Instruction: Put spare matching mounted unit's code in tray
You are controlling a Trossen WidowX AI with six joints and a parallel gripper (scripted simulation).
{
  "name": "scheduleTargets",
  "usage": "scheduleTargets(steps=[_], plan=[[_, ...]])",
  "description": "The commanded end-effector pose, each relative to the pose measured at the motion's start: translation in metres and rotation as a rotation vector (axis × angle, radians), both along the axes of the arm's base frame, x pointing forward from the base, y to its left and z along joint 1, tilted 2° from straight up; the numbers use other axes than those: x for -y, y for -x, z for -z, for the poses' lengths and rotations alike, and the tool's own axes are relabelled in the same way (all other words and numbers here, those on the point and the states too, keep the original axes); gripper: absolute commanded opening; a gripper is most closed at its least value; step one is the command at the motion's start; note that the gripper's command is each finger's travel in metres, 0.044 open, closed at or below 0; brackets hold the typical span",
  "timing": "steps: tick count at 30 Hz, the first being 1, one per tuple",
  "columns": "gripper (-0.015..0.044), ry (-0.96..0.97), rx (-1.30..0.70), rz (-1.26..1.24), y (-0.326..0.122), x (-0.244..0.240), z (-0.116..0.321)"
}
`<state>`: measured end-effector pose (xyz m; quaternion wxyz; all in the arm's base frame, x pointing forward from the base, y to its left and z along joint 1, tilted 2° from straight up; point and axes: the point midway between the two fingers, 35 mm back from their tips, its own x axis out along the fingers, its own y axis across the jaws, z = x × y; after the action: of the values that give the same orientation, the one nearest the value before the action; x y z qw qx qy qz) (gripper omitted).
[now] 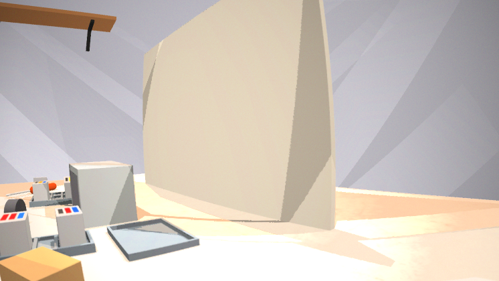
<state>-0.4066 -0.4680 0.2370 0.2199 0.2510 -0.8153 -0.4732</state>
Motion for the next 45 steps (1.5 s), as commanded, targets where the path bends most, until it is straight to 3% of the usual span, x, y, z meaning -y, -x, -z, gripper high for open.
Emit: scheduleTargets(steps=[1,9,19,27,36,45], plan=[[0.0426,0.0,0.0,0.0,0.0,0.0,0.0],[0.044,-0.049,-0.009,-0.044,-0.021,0.018,0.001],[0.044,-0.341,-0.109,-0.34,-0.173,0.105,0.004],[0.044,-0.557,-0.243,-0.598,-0.317,0.135,0.006],[0.044,-0.803,-0.509,-0.92,-0.481,0.122,0.016],[0.044,-0.976,-0.864,-1.246,-0.625,0.056,0.021]])
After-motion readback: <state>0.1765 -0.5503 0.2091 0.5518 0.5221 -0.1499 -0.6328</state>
